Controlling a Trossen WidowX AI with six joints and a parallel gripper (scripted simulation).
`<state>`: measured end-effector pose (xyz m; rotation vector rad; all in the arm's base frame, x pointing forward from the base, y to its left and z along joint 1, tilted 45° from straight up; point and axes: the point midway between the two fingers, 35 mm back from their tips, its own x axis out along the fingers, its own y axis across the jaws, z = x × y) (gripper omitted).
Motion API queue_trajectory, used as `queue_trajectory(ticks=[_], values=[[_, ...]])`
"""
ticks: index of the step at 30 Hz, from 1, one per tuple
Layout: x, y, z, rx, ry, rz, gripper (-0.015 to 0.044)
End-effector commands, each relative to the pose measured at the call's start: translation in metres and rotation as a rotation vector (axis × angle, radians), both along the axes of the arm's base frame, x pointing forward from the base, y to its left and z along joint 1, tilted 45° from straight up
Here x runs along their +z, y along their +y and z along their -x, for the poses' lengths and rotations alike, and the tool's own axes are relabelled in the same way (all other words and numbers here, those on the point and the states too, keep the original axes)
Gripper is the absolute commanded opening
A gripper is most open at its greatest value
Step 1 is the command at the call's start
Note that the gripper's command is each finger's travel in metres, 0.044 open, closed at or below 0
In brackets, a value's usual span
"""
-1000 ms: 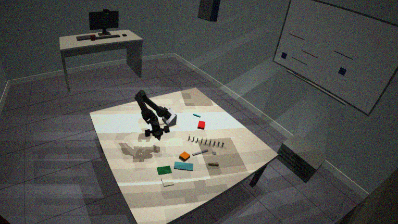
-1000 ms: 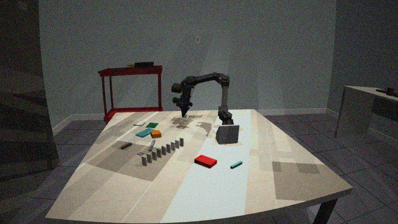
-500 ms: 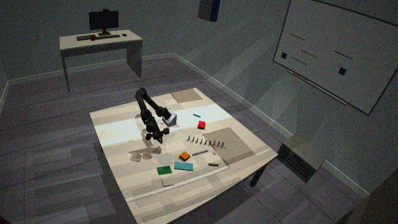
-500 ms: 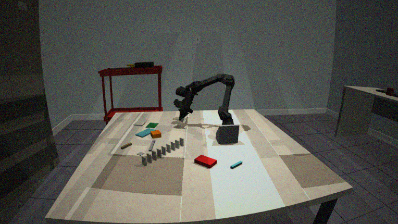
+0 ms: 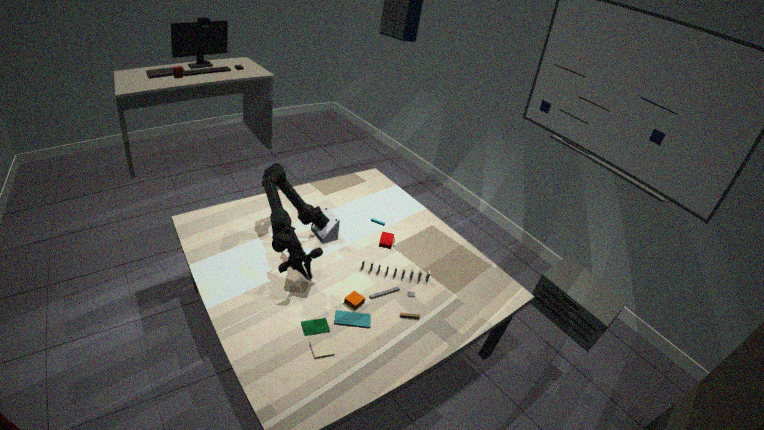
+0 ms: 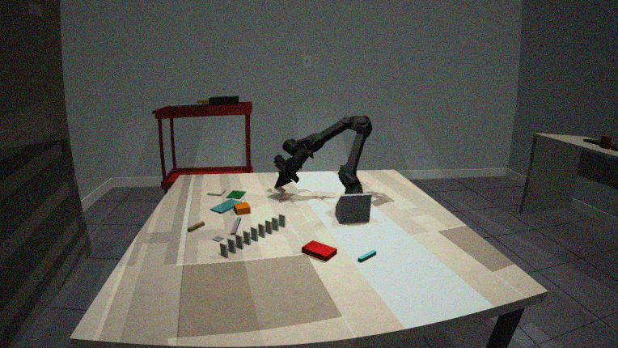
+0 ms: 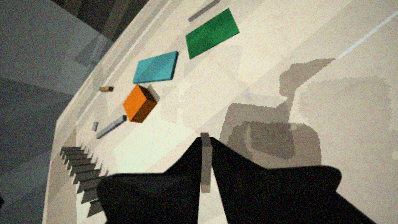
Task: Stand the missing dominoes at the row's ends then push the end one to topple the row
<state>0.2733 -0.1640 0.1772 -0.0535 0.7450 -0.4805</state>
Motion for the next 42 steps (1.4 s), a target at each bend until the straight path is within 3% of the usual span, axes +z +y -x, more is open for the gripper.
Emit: queue_trajectory(ticks=[1,20,42], values=[[0.0,-0.002,0.001,0.038,-0.056,0.024,0.002],[0.018,-0.007,0.016,0.217,-0.337,0.273,0.002],[0.032,0.022,0.058,0.432,-0.514,0.753,0.002]])
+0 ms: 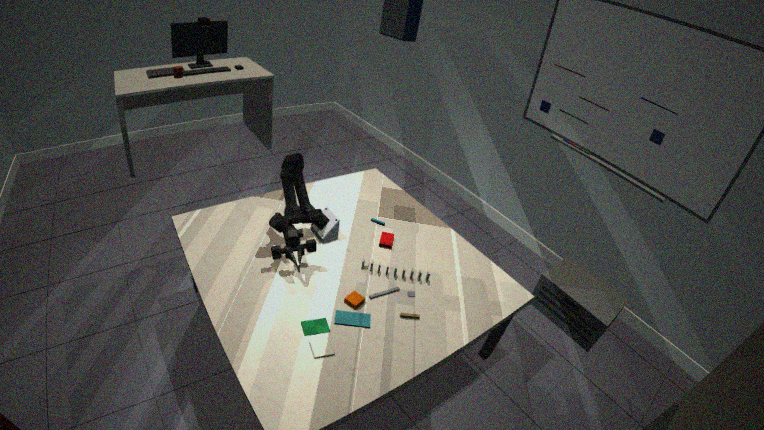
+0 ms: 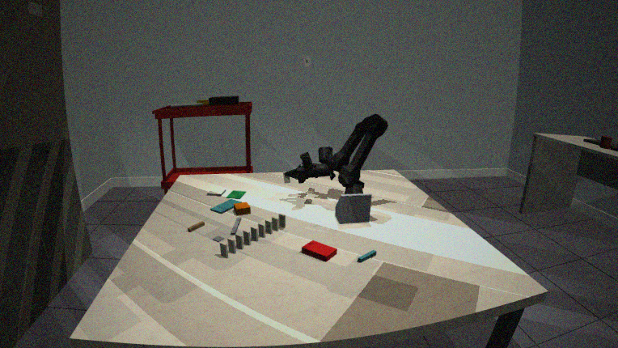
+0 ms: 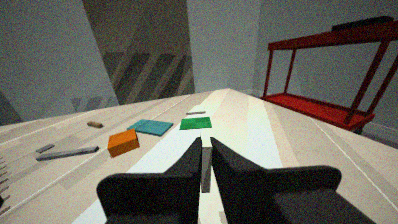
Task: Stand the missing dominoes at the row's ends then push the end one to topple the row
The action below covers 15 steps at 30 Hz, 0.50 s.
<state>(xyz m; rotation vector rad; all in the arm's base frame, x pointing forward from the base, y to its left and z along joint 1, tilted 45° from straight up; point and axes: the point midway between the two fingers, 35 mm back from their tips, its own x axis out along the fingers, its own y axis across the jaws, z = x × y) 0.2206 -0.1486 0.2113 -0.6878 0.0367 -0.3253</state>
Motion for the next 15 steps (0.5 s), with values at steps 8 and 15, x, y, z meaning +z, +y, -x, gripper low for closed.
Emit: queue_trajectory(ticks=[8,15], values=[[-0.0019,0.01,0.0089,0.025,-0.021,0.105,0.002],[-0.0019,0.01,0.0089,0.025,-0.021,0.105,0.002]])
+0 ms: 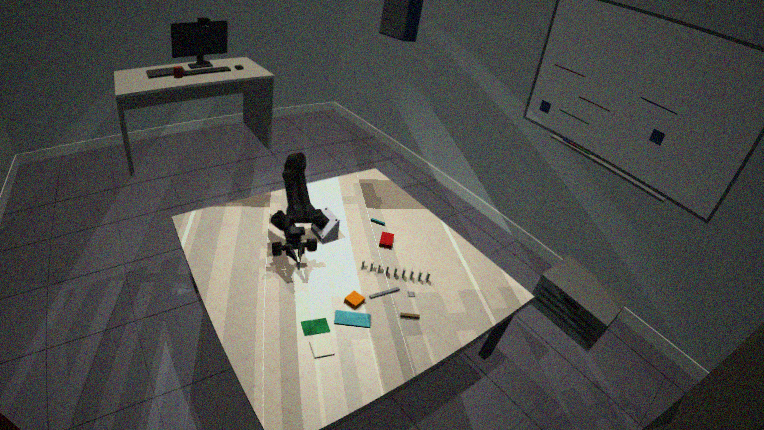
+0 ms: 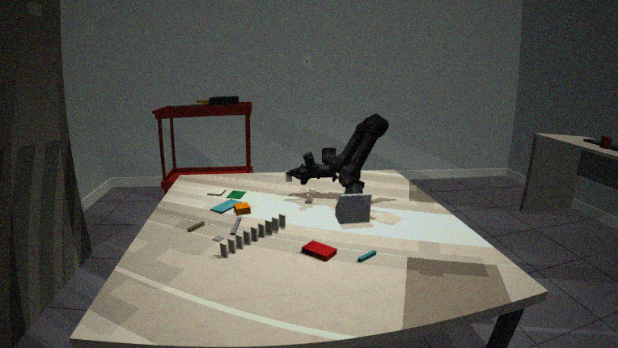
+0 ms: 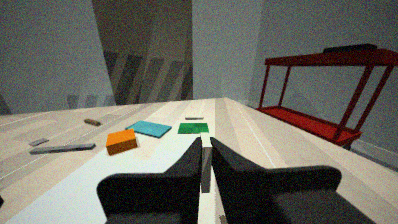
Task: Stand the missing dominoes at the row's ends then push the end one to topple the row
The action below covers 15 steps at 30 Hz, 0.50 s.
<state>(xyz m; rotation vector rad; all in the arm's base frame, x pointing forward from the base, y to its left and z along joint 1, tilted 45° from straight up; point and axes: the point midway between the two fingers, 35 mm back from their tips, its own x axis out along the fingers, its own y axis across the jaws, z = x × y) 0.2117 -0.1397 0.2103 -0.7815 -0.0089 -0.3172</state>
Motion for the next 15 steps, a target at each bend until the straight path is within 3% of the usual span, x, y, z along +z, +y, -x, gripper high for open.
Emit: queue_trajectory(ticks=[1,15], values=[[-0.0008,0.0011,0.0,0.005,0.002,0.007,0.002],[-0.0047,-0.0074,-0.0028,0.004,0.005,0.007,0.002]])
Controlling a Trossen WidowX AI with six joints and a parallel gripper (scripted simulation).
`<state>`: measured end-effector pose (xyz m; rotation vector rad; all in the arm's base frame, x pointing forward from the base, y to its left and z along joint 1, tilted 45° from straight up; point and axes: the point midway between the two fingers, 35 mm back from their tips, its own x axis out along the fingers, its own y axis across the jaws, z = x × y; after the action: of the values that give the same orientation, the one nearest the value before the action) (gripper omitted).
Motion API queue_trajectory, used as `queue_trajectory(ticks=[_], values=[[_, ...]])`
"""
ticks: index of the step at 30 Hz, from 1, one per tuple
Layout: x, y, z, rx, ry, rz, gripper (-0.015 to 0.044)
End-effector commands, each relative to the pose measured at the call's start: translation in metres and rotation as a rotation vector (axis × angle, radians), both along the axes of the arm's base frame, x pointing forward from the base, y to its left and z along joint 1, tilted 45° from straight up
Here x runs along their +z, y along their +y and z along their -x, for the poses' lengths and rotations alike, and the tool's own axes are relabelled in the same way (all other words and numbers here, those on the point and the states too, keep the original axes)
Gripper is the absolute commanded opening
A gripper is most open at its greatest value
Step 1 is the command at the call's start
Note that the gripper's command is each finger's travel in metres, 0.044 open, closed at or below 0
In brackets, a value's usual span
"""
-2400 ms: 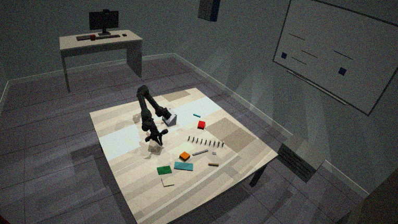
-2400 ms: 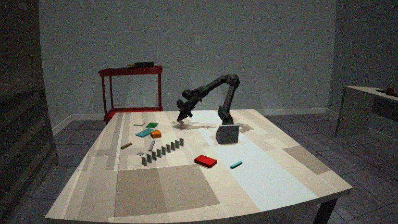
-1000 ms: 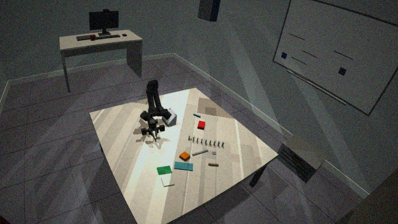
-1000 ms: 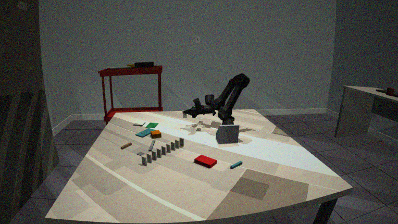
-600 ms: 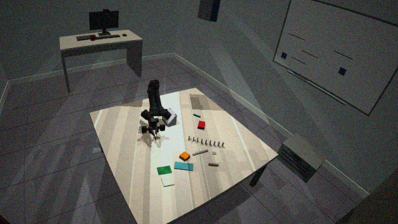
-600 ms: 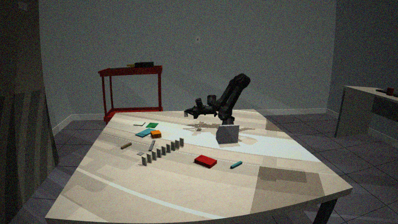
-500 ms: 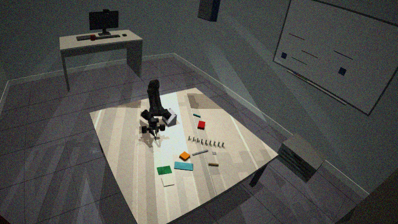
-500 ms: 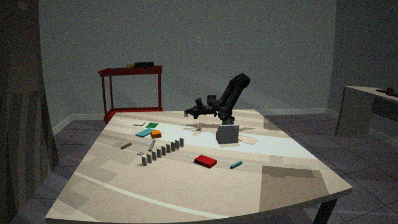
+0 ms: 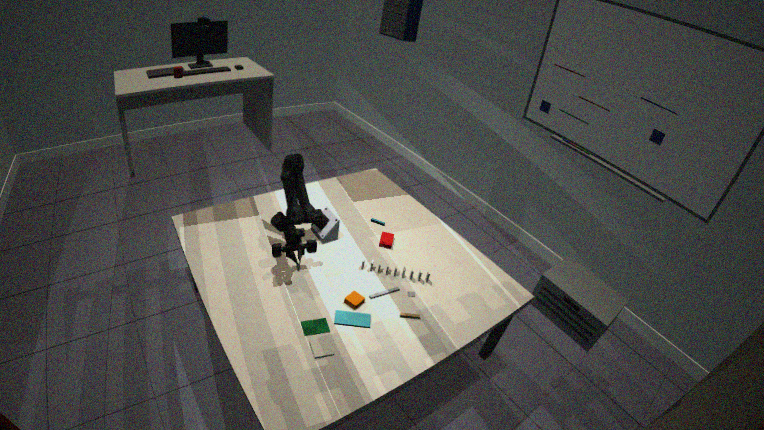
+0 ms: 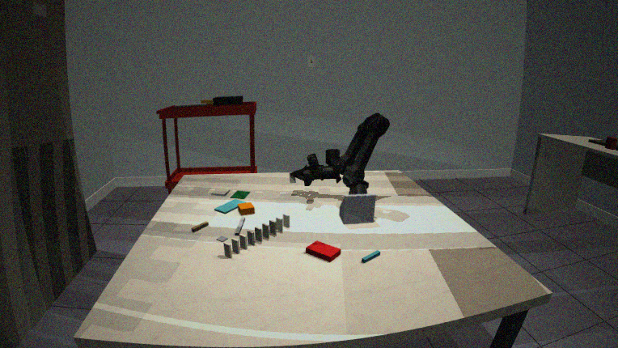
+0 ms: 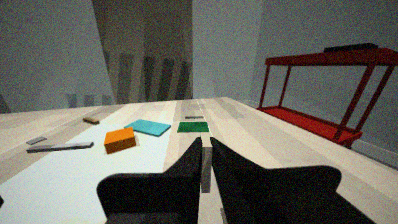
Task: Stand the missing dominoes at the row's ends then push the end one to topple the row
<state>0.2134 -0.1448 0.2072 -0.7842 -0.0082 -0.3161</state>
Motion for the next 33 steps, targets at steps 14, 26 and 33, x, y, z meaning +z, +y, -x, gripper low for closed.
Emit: queue_trajectory(ticks=[14,26,33], values=[[-0.012,-0.018,-0.005,0.003,0.009,0.005,0.002],[-0.023,-0.03,-0.007,0.002,0.013,0.004,0.002],[-0.03,-0.036,-0.007,0.002,0.016,0.004,0.002]])
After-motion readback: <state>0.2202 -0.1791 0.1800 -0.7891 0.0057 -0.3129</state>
